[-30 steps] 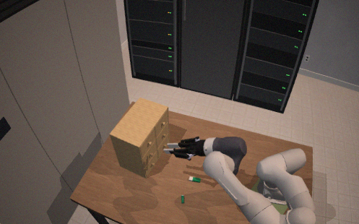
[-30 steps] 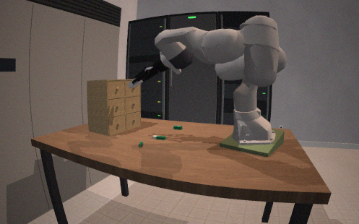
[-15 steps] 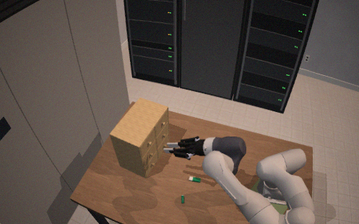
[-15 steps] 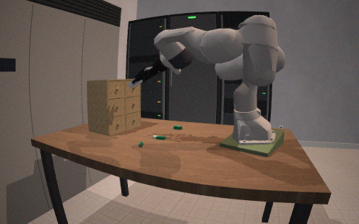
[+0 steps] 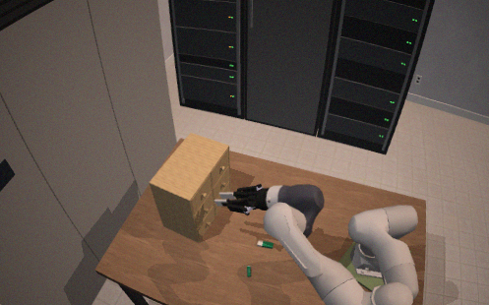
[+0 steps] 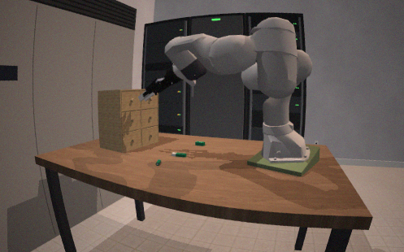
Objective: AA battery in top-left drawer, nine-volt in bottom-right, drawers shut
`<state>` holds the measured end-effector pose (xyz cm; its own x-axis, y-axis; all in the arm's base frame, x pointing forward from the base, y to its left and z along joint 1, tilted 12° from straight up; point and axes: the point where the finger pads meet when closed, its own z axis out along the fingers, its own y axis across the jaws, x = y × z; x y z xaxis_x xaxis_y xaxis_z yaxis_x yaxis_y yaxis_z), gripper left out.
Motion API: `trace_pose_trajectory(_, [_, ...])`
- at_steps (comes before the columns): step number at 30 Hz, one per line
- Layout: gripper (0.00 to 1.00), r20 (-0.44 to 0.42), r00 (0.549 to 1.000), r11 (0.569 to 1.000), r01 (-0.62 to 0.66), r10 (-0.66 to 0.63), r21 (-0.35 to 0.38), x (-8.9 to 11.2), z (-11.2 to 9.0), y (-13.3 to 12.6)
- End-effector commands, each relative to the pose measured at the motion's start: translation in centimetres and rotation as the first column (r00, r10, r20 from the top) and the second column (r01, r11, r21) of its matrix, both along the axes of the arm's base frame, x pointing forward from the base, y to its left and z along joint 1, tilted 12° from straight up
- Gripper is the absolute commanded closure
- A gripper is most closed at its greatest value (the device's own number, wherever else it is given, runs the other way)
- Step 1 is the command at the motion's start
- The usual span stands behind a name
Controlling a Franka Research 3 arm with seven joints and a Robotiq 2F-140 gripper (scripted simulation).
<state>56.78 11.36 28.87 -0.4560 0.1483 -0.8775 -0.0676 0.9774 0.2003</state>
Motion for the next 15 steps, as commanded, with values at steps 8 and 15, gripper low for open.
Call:
trace_pose_trajectory(8, [0.8,0.002,1.0,1.0,-0.012,0.012,-0.004,2.4,-0.6,0.6])
trace_pose_trajectory(15, [0.8,0.002,1.0,1.0,-0.012,0.012,-0.004,2.6,-0.7,0.7])
